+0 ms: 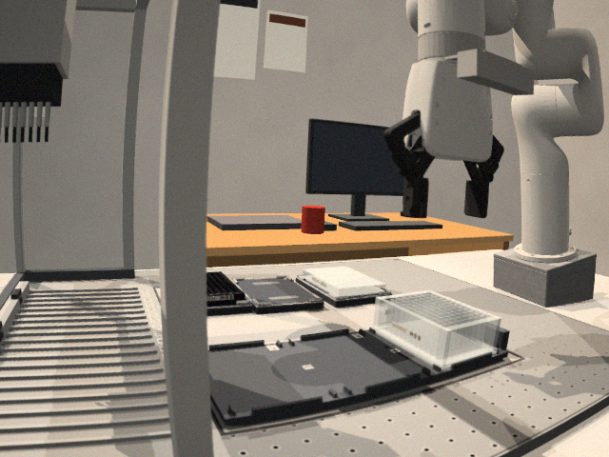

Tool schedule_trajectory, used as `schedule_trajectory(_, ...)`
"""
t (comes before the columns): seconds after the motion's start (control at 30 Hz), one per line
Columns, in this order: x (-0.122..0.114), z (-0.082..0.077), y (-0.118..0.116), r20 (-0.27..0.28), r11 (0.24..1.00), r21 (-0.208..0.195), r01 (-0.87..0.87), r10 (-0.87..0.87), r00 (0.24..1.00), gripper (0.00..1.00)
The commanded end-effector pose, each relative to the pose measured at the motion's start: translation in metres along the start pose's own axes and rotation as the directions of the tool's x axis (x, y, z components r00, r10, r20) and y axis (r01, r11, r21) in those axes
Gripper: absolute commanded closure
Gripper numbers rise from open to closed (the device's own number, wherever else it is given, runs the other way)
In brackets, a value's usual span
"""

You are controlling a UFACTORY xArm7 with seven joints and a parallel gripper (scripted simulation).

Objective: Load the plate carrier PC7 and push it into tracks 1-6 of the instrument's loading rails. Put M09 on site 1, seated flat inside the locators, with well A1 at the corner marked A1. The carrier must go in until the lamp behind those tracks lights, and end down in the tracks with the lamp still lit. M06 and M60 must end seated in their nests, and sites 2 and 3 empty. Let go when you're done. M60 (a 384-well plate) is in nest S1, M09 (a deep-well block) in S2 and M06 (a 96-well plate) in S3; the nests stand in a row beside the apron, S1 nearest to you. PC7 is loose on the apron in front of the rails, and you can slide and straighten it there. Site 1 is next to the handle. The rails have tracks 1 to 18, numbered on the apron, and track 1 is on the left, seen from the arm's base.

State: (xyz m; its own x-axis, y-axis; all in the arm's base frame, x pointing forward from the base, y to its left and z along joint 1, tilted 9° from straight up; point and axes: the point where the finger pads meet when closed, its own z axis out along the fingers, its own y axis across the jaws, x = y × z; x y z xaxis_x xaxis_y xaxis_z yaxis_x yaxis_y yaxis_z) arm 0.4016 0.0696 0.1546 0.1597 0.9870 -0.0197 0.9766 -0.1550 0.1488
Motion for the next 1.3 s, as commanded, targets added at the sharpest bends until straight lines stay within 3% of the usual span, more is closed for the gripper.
schedule_trajectory(0.0,0.001,-0.009,0.001,-0.002,1.0,-0.004,0.0,0.0,1.0,0.0)
schedule_trajectory(0.5,0.001,-0.009,0.001,-0.002,1.0,-0.004,0.0,0.0,1.0,0.0)
schedule_trajectory(1.27,-0.07,0.021,0.073,-0.001,1.0,-0.004,-0.011,0.011,1.0,0.0)
